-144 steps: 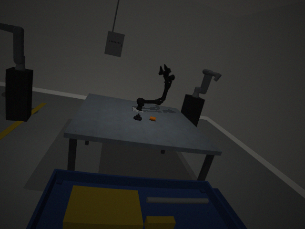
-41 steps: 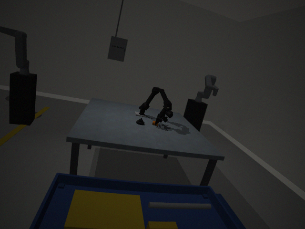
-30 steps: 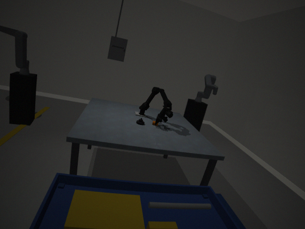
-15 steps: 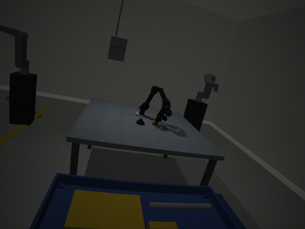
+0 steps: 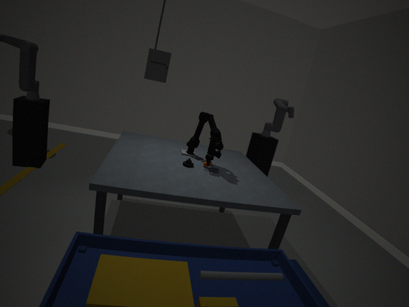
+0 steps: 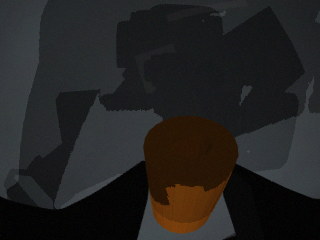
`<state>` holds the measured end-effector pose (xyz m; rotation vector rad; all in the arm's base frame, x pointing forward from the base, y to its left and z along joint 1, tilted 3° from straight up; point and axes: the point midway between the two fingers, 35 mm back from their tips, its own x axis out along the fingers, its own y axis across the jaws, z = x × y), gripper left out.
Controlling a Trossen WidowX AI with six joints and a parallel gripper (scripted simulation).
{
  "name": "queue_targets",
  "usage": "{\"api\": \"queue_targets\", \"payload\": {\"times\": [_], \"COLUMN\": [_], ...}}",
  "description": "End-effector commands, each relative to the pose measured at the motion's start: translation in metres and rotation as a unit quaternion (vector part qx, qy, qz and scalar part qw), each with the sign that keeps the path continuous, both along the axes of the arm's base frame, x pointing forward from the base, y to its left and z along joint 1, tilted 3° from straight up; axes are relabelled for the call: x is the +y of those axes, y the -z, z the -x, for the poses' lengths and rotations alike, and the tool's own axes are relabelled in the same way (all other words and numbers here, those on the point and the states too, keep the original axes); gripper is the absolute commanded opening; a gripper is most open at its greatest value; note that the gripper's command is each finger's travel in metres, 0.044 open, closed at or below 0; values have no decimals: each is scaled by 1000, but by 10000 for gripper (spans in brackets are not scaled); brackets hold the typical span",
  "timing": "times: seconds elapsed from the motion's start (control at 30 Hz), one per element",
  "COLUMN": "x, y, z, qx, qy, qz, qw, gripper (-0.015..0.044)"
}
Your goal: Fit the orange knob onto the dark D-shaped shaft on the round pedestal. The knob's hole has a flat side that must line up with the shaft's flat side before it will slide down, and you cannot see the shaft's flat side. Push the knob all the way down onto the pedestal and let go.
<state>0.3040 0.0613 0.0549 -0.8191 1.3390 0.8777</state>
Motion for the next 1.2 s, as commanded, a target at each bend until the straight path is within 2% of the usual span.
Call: {"api": "queue_targets", "payload": {"times": [0.0, 0.57, 1.17], "x": [-3, -20, -39], "y": [-1, -3, 0], "z": [2, 11, 20], "qx": [-14, -80, -148], "qy": [-3, -2, -2], "qz": [-27, -155, -288], "qw": [1000, 985, 946], "gripper": [179, 179, 179]}}
